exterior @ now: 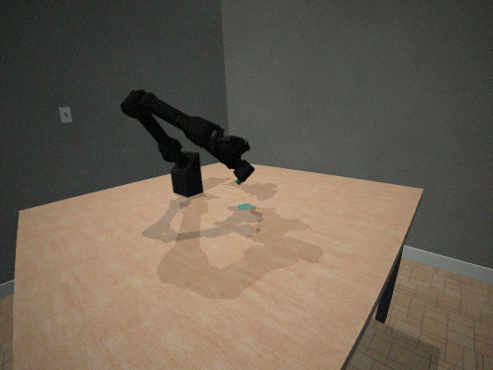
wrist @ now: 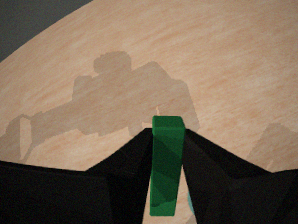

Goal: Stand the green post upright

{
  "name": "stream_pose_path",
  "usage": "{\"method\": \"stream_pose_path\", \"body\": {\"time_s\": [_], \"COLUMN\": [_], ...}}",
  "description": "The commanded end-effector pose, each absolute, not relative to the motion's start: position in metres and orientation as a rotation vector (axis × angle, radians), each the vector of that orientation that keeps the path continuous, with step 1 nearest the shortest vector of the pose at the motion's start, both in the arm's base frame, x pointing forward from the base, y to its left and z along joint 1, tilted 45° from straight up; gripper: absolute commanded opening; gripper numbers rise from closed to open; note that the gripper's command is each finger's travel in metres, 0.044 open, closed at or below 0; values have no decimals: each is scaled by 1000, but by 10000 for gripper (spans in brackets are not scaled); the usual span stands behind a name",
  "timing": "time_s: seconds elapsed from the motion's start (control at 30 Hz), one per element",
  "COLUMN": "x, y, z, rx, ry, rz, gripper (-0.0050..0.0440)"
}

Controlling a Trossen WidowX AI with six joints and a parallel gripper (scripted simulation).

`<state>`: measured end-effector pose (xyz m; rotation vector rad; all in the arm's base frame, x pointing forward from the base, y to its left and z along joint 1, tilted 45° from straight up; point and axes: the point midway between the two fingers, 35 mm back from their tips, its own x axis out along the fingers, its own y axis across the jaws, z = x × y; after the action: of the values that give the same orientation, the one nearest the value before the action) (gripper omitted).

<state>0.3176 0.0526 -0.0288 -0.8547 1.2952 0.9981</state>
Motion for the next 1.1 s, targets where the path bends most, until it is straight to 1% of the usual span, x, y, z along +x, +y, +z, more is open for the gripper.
{"method": "stream_pose_path", "body": {"time_s": [0.0,1.07], "x": [316,319], "y": [53,50], "z": [-27,-17], "rx": [-842,-774], "ry": [1266,1034], "rz": [1013,1095], "gripper": [22,22]}}
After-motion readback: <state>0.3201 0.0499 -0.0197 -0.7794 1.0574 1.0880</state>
